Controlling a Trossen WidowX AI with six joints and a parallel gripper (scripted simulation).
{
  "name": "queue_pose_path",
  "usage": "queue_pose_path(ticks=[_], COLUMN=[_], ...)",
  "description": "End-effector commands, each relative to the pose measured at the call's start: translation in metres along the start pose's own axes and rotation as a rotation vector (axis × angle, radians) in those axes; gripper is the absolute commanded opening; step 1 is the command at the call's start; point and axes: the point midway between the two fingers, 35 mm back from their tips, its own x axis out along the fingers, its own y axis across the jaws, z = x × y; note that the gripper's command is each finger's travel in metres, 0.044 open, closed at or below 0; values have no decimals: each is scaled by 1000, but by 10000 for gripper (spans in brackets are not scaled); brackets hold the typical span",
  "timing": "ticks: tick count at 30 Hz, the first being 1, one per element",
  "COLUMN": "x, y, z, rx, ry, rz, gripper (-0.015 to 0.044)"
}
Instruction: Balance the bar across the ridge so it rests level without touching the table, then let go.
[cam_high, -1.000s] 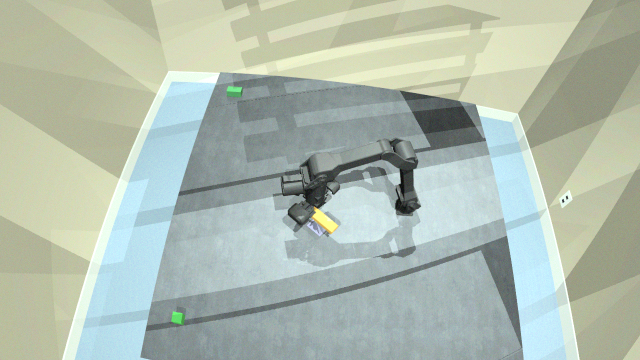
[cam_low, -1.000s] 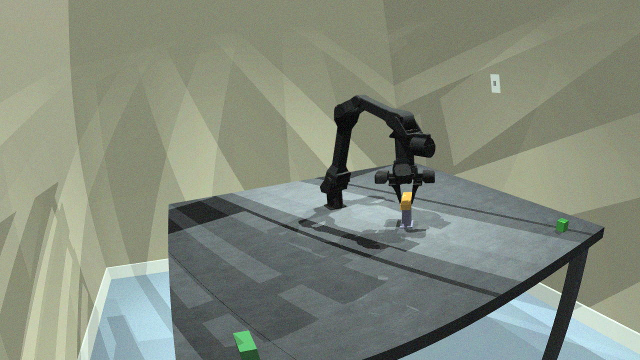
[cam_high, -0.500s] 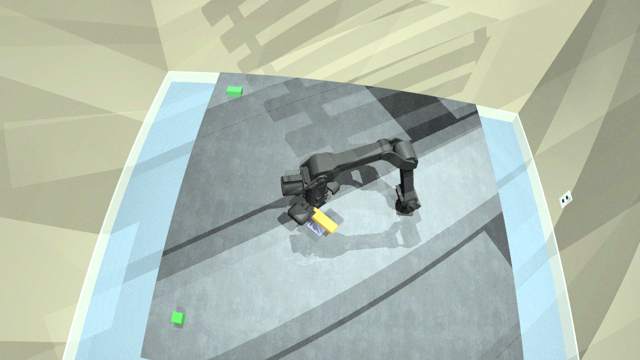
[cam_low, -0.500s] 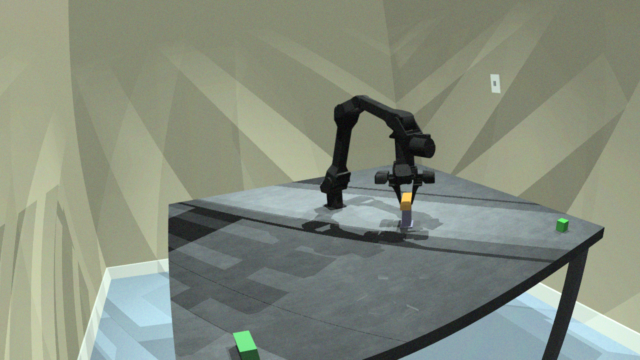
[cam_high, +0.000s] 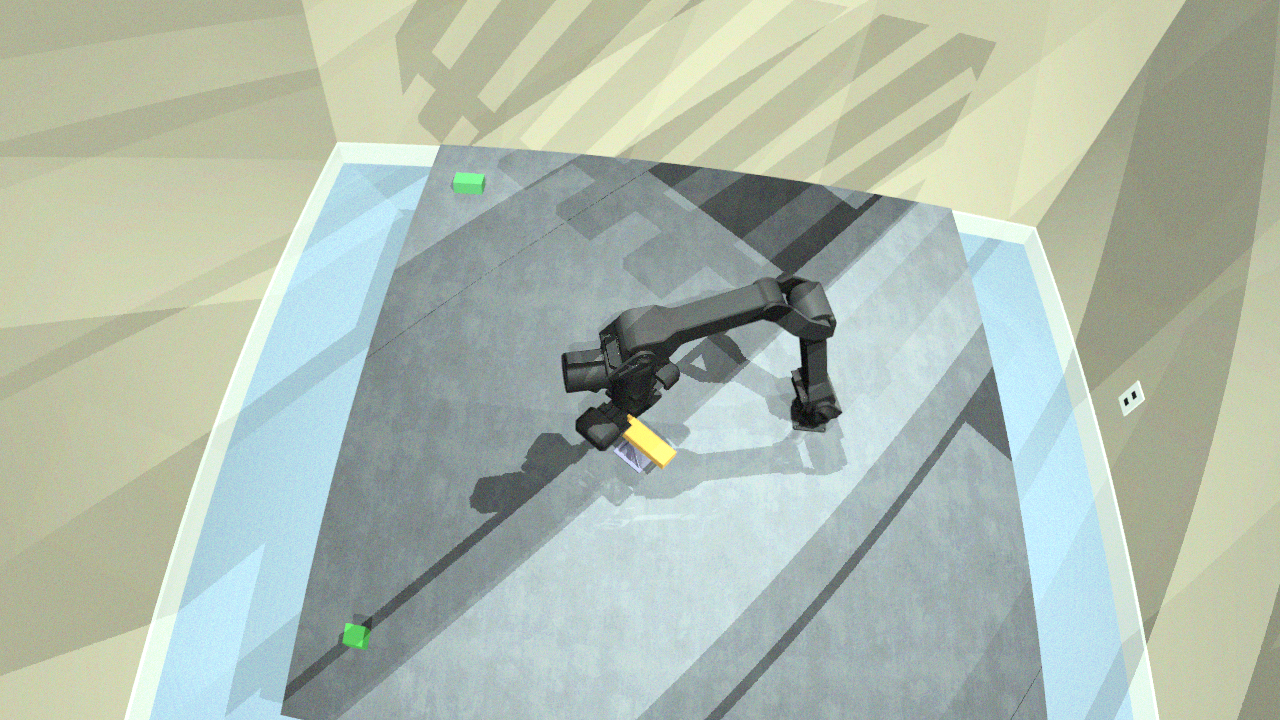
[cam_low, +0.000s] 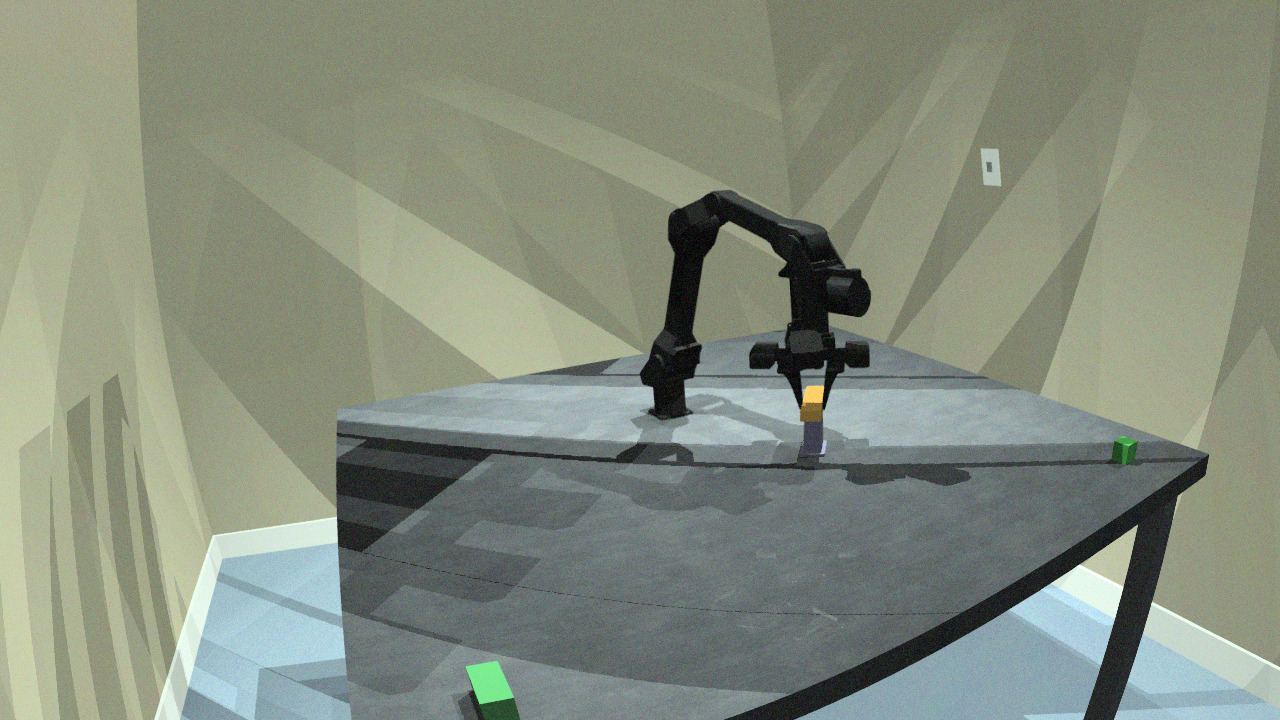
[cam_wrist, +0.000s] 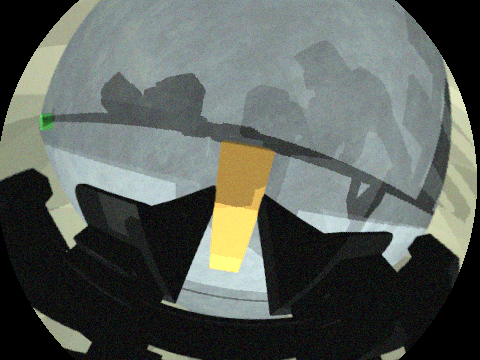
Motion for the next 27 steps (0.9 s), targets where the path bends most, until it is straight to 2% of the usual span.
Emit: queue_pose_path(ticks=[1,27], x=[1,3], y=[0,0], z=[0,0], rx=[4,4], ry=[-1,-1], rz=[-2,-2], gripper=[0,0])
